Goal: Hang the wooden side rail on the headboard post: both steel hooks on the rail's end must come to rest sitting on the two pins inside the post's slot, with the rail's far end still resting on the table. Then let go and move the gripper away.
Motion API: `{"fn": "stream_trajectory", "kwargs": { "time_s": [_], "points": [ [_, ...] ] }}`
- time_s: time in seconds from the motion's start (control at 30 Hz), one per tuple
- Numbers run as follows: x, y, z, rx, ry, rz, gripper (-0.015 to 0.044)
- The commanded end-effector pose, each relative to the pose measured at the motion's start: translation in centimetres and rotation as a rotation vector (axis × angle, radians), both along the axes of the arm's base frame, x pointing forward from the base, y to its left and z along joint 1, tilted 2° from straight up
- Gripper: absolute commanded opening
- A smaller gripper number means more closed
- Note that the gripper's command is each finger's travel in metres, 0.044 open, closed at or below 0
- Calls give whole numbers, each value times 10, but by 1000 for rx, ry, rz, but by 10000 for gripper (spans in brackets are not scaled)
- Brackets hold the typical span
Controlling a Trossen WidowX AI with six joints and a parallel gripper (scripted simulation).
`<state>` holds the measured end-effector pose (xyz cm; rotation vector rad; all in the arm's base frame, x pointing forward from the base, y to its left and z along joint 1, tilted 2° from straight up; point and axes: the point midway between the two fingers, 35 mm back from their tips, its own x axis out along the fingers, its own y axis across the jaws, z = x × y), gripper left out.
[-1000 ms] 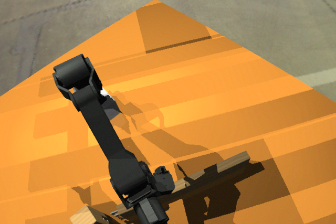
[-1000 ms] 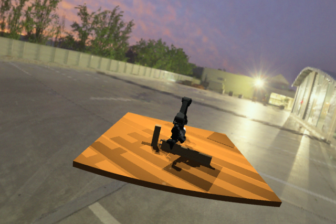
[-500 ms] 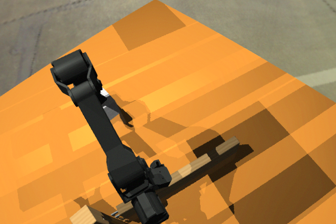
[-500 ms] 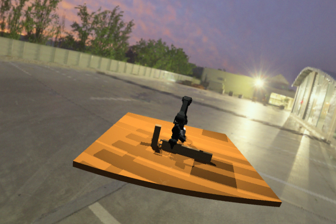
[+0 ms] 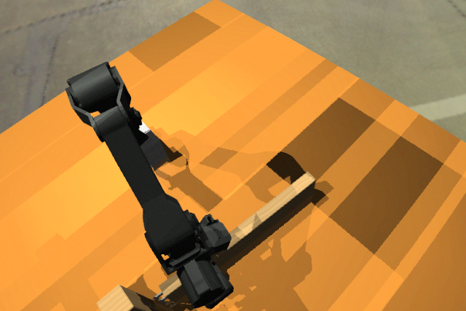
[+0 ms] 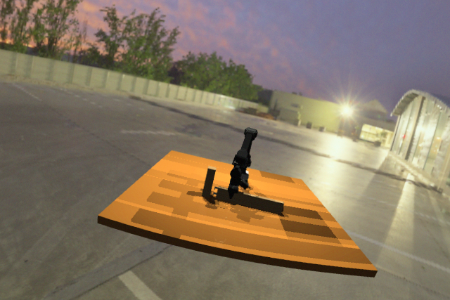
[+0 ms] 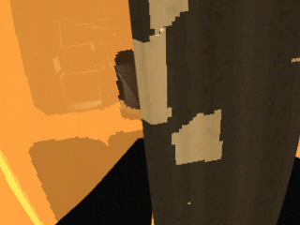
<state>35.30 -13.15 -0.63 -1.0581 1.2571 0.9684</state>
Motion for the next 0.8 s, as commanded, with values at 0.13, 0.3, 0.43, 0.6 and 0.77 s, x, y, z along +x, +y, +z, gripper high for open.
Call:
{"fn": "stream_trajectory", "kwargs": {
  "time_s": [0.13, 0.3, 0.43, 0.6, 0.77],
  "points": [
    [-4, 1, 0, -2, 1, 35, 0],
    [-4, 1, 0, -2, 1, 35, 0],
    [-4, 1, 0, -2, 2, 40, 0],
    [-4, 1, 0, -2, 8, 78, 0],
    [-4, 1, 1, -2, 8, 78, 0]
  ]
}}
